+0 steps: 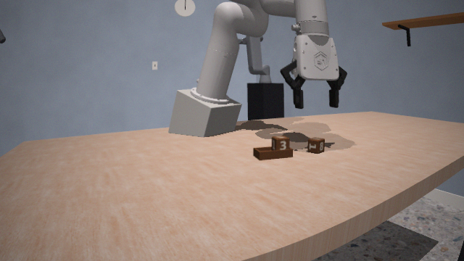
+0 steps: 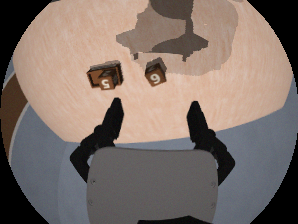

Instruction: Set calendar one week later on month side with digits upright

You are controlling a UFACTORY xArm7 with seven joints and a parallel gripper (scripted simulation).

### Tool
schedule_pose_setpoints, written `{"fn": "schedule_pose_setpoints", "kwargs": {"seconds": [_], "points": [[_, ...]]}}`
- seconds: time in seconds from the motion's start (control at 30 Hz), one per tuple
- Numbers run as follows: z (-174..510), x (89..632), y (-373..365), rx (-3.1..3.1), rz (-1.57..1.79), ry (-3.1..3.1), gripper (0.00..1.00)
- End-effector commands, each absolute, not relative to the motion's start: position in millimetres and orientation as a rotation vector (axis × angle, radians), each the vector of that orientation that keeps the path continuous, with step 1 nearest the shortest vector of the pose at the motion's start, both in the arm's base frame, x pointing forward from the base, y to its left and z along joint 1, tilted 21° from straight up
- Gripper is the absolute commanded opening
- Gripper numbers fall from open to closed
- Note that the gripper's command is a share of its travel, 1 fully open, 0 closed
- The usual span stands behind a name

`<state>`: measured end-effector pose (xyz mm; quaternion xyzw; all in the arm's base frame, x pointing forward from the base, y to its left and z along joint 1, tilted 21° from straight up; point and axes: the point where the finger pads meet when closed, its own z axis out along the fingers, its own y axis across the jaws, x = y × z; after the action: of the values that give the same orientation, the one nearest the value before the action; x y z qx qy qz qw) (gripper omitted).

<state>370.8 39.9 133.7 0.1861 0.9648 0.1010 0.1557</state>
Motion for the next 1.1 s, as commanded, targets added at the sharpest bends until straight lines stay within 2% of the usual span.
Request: {"fn": "schedule_pose_setpoints", "kwargs": {"seconds": [0.0, 1.07], "points": [[135.9, 371.7, 39.6, 0.778, 0.307, 2.719, 1.0], [138.4, 371.1, 38.7, 1.926, 0.478, 2.2, 1.0]]}}
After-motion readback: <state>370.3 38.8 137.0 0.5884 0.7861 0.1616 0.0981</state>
